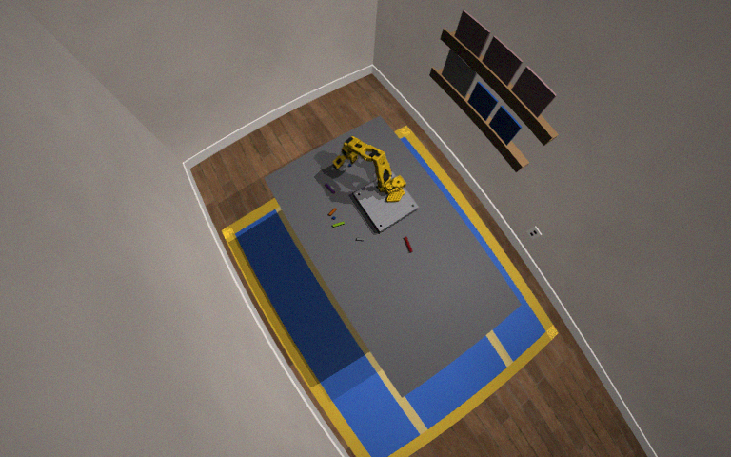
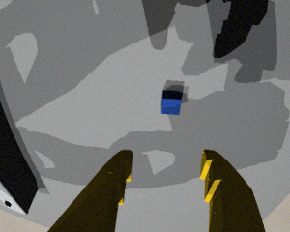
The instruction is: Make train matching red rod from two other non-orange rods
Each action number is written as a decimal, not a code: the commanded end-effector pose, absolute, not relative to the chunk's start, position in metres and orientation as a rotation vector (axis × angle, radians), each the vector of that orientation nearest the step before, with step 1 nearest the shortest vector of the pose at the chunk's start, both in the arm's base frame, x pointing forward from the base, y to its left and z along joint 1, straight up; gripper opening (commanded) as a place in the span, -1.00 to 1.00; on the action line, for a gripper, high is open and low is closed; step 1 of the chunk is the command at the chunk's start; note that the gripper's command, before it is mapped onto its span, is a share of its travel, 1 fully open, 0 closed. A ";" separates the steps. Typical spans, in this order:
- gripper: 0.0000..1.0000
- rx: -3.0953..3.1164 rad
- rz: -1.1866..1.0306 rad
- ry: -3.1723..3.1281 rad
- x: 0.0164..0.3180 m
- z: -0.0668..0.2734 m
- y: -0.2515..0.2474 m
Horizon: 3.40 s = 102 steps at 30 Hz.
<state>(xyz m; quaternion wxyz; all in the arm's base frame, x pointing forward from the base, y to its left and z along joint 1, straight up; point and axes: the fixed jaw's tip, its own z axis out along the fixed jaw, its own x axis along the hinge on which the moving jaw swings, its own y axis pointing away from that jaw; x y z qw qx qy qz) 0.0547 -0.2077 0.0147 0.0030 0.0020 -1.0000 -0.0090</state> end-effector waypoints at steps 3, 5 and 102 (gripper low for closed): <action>-0.65 0.002 -0.002 -3.141 0.057 0.021 -0.209; -0.65 0.002 -0.002 -3.141 0.057 0.022 -0.209; -0.63 2.386 0.002 -2.043 0.187 0.018 -0.172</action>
